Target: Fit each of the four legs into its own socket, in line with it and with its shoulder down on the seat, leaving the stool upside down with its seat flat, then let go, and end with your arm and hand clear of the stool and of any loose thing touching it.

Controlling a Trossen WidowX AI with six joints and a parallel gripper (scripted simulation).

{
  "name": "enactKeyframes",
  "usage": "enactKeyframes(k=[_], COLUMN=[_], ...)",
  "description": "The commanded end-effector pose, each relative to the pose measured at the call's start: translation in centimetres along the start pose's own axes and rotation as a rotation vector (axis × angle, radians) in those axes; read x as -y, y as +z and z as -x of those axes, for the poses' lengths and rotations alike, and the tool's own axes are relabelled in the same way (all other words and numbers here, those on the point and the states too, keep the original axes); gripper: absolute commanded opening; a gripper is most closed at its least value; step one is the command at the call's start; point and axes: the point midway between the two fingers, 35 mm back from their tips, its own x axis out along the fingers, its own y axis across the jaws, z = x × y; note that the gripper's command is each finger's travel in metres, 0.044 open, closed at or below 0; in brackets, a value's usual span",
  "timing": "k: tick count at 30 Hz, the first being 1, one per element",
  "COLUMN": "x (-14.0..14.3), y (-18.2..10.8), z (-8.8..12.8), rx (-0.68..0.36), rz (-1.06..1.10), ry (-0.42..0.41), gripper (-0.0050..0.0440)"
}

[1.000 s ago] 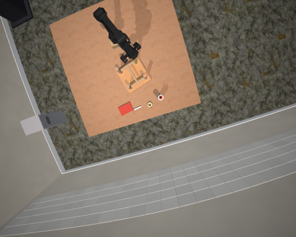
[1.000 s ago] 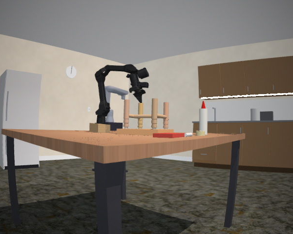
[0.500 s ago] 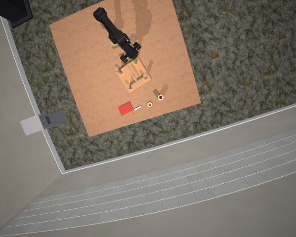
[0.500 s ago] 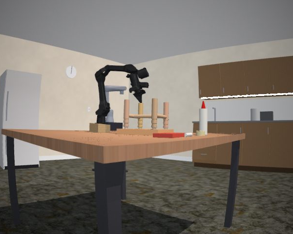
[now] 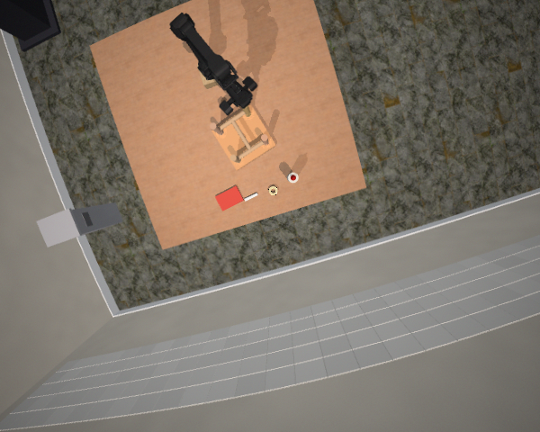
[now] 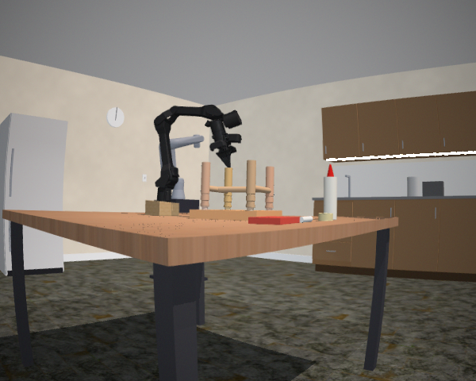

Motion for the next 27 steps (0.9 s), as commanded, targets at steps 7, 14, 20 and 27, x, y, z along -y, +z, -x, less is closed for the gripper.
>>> enactKeyframes(k=[7, 14, 20, 27], x=[0.5, 0.4, 0.3, 0.2], y=[-0.7, -0.4, 0.0, 0.3], z=[-1.6, -1.0, -0.1, 0.7], rx=[-0.046, -0.039, -0.029, -0.021], rz=[-0.011, -0.009, -0.007, -0.005], ry=[-0.019, -0.016, -0.012, -0.009], gripper=[0.0000, 0.0000, 0.0000, 0.0000])
